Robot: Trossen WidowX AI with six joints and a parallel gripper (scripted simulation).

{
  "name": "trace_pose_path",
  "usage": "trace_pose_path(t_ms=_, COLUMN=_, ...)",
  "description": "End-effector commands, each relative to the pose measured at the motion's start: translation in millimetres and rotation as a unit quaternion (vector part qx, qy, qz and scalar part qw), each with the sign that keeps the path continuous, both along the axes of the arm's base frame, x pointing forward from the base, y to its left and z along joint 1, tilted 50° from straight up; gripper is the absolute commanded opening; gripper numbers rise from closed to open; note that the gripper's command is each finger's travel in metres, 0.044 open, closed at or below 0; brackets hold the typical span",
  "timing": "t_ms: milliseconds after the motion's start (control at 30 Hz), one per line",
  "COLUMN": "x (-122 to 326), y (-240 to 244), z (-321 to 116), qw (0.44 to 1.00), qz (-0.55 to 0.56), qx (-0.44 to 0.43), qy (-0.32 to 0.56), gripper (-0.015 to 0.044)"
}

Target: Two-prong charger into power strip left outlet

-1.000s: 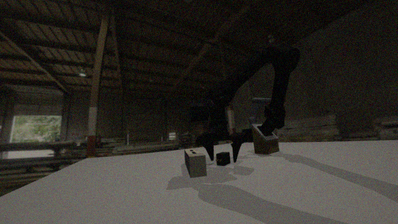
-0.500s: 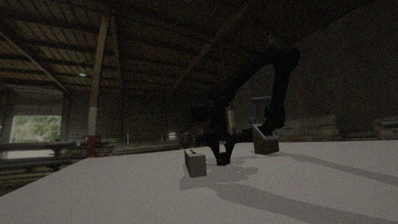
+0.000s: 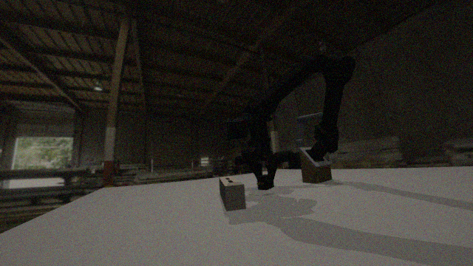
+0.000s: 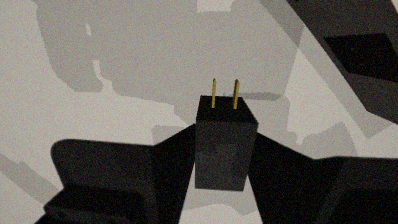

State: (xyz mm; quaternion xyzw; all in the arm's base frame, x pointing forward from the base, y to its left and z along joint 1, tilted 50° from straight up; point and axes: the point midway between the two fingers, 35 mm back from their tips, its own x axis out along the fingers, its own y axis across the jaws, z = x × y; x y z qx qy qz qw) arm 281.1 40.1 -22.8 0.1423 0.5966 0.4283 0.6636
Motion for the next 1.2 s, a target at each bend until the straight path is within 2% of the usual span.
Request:
trace_pose_path(t_ms=0, x=2, y=-15, z=11, qw=1.0, qz=0.0, qx=-0.004, qy=-0.008, gripper=0.0)
trace_pose_path(t_ms=233, x=-4, y=-31, z=23, qw=1.0, qz=-0.001, qx=-0.002, qy=-0.005, gripper=0.0)
trace_pose_path(t_ms=1167, x=1, y=-5, z=22, qw=0.99, qz=-0.098, qx=-0.005, qy=0.102, gripper=0.0)
